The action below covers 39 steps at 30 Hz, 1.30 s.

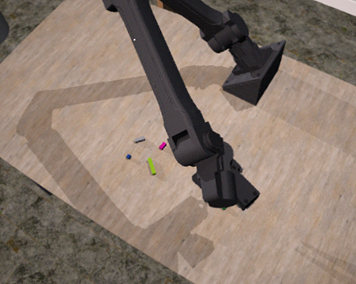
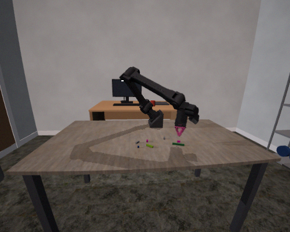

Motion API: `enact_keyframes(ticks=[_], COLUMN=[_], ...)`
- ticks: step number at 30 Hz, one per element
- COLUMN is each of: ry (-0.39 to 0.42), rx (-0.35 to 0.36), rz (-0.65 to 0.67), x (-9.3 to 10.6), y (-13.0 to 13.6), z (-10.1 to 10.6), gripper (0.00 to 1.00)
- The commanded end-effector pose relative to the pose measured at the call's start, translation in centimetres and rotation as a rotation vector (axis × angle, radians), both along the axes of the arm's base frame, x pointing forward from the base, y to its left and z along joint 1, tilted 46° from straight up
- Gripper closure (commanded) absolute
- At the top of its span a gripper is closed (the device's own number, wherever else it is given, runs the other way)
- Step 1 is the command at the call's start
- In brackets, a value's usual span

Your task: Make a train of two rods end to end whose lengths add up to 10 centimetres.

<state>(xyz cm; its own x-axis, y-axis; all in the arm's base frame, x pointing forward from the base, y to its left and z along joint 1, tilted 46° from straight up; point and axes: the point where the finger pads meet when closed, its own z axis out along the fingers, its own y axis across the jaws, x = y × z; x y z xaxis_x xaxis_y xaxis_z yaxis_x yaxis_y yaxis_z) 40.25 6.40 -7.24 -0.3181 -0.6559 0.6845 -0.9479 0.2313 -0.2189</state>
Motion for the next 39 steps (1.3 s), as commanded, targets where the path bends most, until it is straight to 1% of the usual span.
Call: enact_keyframes(ticks=[1, 18, 26, 30, 34, 39], ry=[-0.042, -0.042, -0.041, -0.026, -0.001, -0.001], rx=[0.022, 0.022, 0.021, 0.014, 0.002, 0.002], rz=[0.023, 0.023, 0.015, 0.001, 0.010, 0.002], x=[2.3, 2.3, 2.3, 1.7, 0.4, 0.4], y=[1.7, 1.7, 1.2, 0.1, -0.4, -1.2], z=[0.1, 0.1, 0.0, -0.3, -1.0, -1.4], gripper=[0.77, 0.77, 0.77, 0.77, 0.77, 0.77])
